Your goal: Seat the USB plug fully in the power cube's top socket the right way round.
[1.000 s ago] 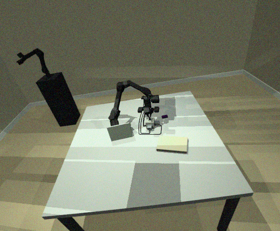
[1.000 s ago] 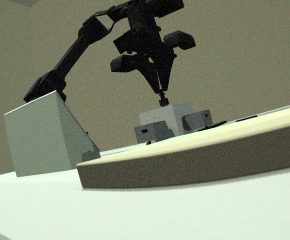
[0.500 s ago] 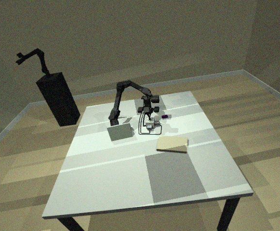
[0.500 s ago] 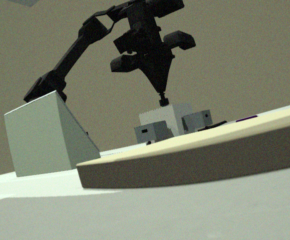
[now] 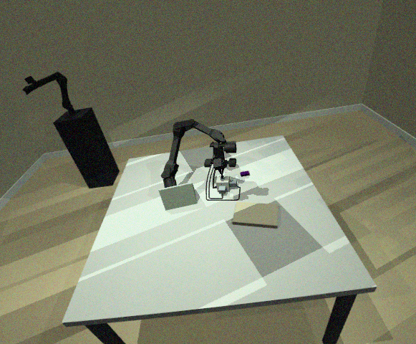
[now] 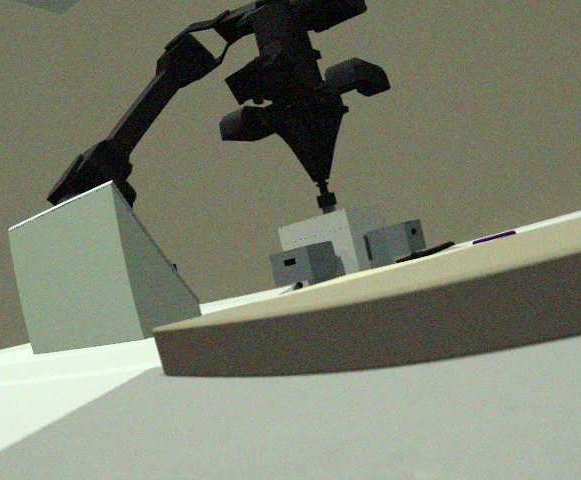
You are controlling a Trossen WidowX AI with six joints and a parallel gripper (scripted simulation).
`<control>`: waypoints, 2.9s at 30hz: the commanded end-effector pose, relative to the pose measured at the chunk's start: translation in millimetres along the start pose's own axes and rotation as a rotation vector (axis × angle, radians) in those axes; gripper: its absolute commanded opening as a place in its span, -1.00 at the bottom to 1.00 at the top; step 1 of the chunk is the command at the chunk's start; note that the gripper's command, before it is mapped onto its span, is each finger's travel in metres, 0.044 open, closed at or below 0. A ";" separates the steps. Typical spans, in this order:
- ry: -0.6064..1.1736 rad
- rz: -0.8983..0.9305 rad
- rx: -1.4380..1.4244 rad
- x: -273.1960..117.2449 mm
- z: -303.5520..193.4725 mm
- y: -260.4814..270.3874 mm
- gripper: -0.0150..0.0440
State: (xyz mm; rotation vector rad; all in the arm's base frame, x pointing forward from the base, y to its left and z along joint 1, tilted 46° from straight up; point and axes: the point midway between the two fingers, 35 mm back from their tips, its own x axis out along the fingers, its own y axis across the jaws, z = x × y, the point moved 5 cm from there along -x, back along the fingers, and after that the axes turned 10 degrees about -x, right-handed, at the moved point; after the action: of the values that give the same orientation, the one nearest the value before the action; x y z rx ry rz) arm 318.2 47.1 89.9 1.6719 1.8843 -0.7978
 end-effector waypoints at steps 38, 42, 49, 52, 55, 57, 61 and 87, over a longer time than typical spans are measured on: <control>-0.001 0.002 -0.017 -24.2 0.0 0.4 -0.49; 0.001 0.001 -0.085 -23.4 0.1 0.1 -0.49; 0.002 0.001 -0.274 -22.9 0.1 0.0 -0.49; 0.002 0.001 -0.353 -22.9 0.1 0.0 -0.49; 0.002 0.001 -0.431 -22.9 0.1 0.0 -0.49; 0.002 0.001 -0.483 -22.9 0.1 0.0 -0.49; 0.002 0.001 -0.588 -22.9 0.1 0.0 -0.49; 0.001 0.002 -1.269 -22.9 0.1 0.0 -0.49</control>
State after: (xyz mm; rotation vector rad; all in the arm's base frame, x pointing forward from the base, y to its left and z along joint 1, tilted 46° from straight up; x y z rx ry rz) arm 321.3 31.0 106.0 0.8765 1.7430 0.3452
